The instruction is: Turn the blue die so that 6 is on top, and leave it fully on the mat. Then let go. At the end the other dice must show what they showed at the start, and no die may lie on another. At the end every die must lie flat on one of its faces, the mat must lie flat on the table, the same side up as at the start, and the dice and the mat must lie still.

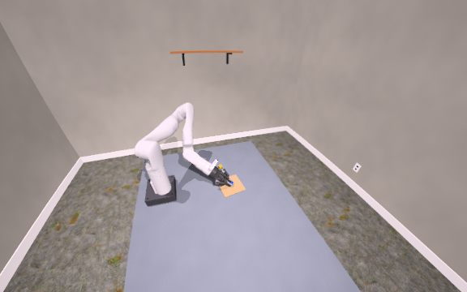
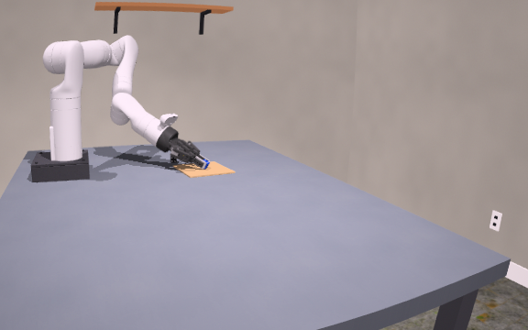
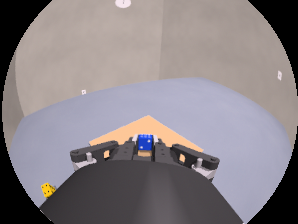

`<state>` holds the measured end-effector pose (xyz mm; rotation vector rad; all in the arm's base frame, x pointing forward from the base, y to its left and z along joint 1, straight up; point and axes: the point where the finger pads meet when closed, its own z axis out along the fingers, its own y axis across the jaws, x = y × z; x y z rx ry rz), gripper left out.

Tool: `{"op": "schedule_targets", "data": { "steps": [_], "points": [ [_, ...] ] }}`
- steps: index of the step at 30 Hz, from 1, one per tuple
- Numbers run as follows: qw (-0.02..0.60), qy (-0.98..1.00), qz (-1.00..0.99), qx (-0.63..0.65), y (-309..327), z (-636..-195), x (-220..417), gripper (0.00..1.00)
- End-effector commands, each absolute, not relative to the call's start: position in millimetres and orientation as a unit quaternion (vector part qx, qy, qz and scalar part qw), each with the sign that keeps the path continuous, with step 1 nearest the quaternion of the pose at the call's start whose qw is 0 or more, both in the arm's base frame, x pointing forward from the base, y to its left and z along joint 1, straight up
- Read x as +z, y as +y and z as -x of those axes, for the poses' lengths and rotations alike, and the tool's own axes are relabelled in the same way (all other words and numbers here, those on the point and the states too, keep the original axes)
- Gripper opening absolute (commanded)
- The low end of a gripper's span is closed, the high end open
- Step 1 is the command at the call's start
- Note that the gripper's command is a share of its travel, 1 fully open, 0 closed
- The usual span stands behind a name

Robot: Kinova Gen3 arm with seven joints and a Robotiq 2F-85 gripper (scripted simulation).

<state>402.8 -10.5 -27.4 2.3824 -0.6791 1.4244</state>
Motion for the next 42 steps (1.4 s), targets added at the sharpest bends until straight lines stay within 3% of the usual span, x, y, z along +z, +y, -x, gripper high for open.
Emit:
{"op": "schedule_targets", "data": {
  "steps": [1, 11, 42],
  "points": [
    [0.141, -0.236, -0.825, 0.494, -10.4, -403.0, -26.8, 0.23],
    [0.141, -0.236, -0.825, 0.494, -10.4, -403.0, -26.8, 0.35],
    [0.141, -0.236, -0.825, 0.494, -10.4, -403.0, -26.8, 0.35]
  ]
}}
